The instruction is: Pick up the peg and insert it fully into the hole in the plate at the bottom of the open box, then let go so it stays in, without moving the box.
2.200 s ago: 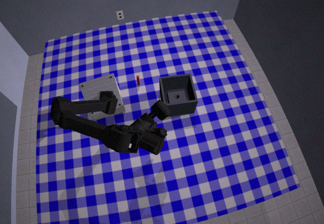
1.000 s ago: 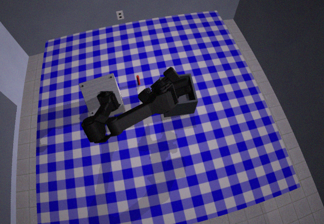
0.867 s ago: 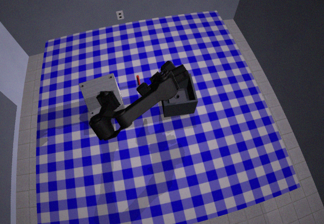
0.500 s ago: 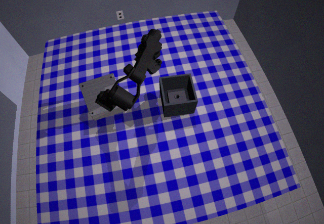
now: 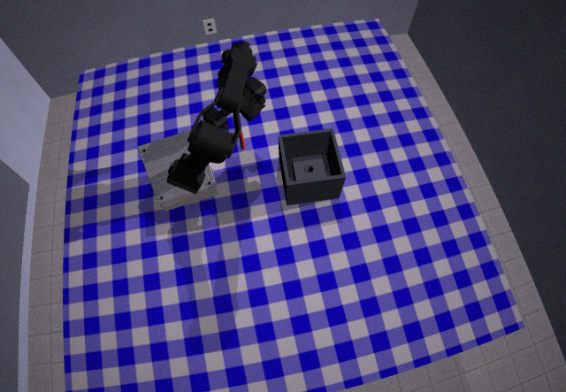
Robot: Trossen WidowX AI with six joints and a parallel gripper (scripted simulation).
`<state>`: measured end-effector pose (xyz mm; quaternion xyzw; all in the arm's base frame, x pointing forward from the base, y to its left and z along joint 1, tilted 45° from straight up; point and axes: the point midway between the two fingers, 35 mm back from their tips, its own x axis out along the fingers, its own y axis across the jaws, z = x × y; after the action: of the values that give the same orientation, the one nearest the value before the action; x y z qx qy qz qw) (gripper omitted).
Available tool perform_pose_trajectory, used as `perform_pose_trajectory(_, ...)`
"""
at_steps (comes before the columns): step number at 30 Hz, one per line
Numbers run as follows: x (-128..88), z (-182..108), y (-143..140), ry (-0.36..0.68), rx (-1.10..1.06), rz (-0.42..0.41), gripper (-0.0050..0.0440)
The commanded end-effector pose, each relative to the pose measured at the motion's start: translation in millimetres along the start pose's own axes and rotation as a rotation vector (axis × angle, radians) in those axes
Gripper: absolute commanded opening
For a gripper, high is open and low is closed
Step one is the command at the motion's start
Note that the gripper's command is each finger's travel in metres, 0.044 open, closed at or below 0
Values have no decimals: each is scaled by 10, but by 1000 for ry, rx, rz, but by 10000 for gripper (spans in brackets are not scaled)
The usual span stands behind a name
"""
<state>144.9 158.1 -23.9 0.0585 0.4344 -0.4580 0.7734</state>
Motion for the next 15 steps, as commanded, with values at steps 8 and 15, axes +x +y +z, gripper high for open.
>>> perform_pose_trajectory(8,345,12,-46,-18,-11,-17,440)
perform_pose_trajectory(15,452,14,-49,-18,-11,-17,440)
